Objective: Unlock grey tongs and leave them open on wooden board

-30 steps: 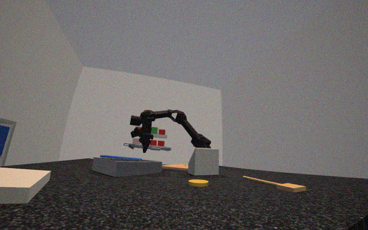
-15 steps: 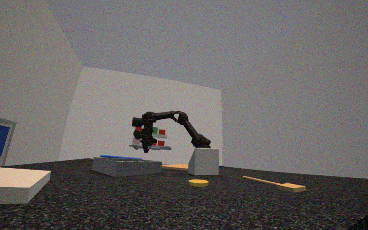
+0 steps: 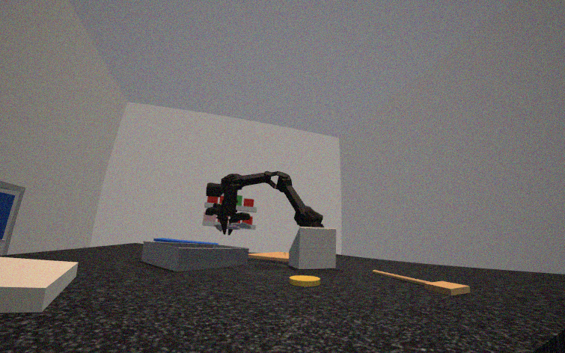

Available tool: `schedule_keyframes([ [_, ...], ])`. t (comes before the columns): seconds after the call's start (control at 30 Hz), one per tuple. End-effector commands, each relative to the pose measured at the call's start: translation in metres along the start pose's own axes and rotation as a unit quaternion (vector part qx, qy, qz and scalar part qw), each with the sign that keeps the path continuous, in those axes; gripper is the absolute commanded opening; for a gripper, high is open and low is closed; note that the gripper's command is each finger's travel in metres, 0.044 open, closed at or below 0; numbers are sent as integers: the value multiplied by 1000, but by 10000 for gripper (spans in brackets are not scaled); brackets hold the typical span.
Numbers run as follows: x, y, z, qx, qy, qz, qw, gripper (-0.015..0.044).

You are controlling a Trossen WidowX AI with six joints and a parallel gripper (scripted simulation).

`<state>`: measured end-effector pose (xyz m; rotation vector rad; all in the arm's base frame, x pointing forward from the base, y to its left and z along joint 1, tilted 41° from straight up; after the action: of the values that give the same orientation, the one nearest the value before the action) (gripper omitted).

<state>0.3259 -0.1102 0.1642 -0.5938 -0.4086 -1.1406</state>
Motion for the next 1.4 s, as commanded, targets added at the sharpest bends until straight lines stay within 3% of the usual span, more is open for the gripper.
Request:
schedule_keyframes([
  [0.0,6,-8,2,0,-3,-78,997,-150],
  [0.3,19,-24,3,1,-6,-260,966,-150],
  [0.63,32,-44,5,2,-11,-451,893,-150],
  [1.37,55,-87,11,11,-22,-786,618,-150],
])
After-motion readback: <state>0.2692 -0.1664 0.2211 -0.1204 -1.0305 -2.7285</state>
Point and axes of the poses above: the point midway between the two fingers, 35 mm back from their tips, its own z axis back along the fingers, its own y axis across the jaws, x = y × z, the point moved 2 cm from there along z, back along the fingers, and after that the axes turned 1 degree about -z, right-handed, at the moved point
